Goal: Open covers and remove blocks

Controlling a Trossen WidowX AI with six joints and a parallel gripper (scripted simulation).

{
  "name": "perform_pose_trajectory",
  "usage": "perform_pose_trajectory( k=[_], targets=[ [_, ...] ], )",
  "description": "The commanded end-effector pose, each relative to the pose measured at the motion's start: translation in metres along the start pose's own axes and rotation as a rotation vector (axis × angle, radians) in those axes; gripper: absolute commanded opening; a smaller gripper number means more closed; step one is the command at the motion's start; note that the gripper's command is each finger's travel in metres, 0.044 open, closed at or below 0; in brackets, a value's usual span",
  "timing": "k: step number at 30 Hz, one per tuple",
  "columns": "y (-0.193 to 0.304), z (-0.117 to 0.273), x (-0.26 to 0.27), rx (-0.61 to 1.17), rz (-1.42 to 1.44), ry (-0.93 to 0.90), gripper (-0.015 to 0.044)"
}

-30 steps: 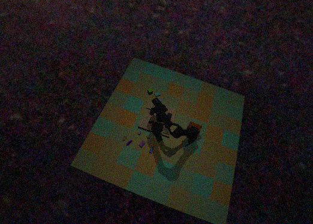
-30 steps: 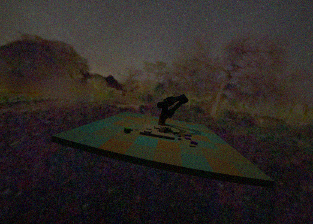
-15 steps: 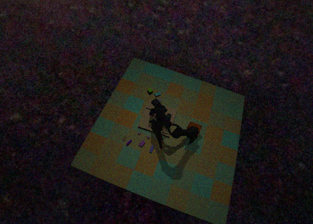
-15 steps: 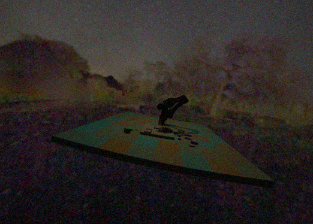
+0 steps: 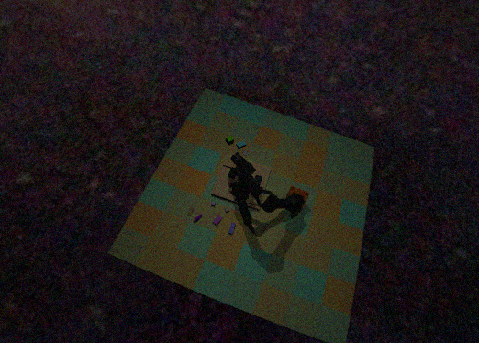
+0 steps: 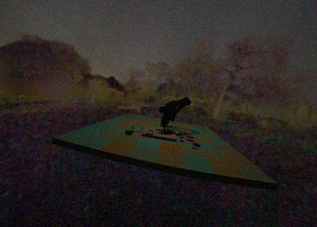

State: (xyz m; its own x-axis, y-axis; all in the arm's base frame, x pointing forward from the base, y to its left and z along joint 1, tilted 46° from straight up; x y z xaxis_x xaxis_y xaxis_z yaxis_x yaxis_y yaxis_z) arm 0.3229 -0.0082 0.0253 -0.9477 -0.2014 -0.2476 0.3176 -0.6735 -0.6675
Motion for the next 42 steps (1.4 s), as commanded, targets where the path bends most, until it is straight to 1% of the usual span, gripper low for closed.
perform_pose_trajectory(
  k=[1, 25, 42],
  targets=[
    [0.0, -0.004, 0.0, -0.005, -0.006, 0.002, 0.0],
    [-0.002, -0.028, 0.001, -0.007, -0.006, 0.003, 0.0],
    [-0.012, -0.03, 0.017, -0.008, -0.006, 0.002, 0.0]
  ],
)
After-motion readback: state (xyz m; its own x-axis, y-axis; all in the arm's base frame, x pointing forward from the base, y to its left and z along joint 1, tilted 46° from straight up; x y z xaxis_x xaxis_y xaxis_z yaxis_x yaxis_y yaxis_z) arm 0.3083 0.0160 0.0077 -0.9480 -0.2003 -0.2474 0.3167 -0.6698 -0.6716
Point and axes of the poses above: the point midway between the two fingers, 35 mm back from their tips, its own z axis back along the fingers, its own x axis across the jaws, y = z × x, the point moved 1 cm from there along z, back along the fingers, and after that the axes turned 14 degrees about z, right-handed, at the moved point
